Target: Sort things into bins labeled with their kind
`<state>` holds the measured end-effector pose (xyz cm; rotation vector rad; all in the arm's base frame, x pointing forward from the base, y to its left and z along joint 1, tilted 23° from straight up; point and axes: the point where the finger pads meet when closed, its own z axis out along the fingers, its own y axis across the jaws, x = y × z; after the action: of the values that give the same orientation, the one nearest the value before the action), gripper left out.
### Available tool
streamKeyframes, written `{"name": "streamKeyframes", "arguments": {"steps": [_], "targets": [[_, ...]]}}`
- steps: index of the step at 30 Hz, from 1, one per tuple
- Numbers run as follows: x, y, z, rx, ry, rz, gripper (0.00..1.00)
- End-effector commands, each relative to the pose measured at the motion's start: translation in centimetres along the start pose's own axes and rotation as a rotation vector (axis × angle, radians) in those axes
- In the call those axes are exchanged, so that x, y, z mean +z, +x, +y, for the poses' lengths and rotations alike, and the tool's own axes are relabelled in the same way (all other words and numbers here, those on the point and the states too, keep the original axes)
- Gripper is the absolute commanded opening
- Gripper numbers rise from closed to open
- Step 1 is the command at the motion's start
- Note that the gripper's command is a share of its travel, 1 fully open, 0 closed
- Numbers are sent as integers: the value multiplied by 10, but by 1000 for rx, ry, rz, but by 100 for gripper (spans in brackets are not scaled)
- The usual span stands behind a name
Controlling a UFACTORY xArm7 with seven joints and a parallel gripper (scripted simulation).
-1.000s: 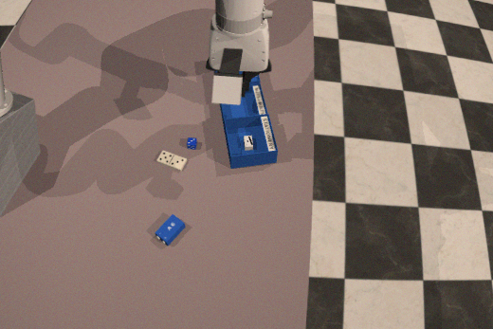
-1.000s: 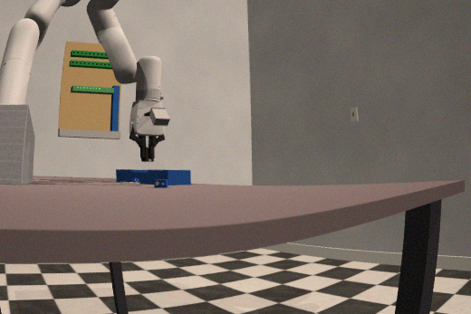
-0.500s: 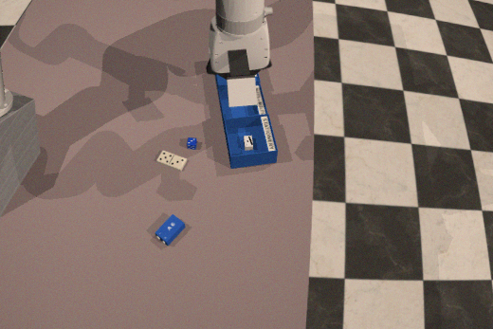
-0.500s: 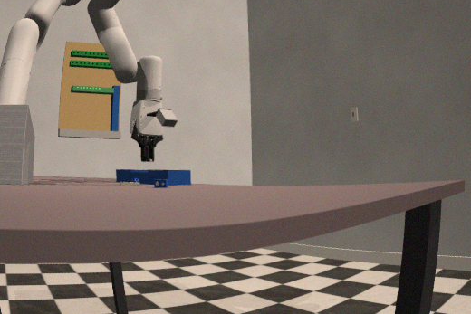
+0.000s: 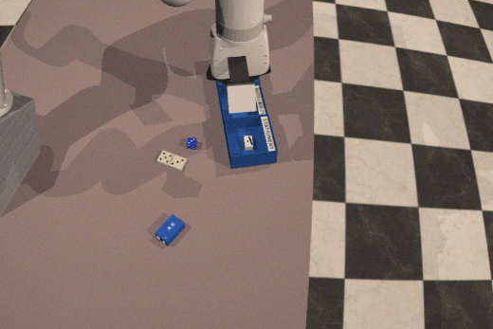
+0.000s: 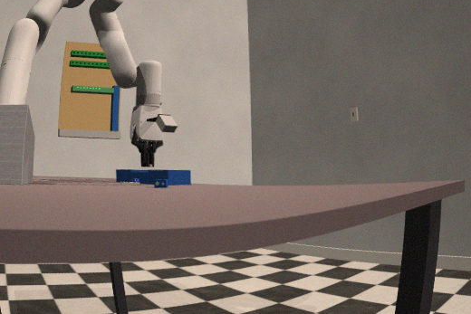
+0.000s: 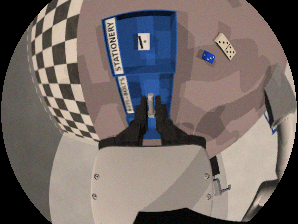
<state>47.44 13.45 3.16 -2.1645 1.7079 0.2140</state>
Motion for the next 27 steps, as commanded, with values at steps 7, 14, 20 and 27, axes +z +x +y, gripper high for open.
{"name": "streamKeyframes", "arguments": {"steps": [7,14,20,27], "targets": [[13,1,-2,0,5,1,0],[27,1,-2,0,5,1,0],[28,1,-2,0,5,1,0],[28,1,-2,0,5,1,0]]}}
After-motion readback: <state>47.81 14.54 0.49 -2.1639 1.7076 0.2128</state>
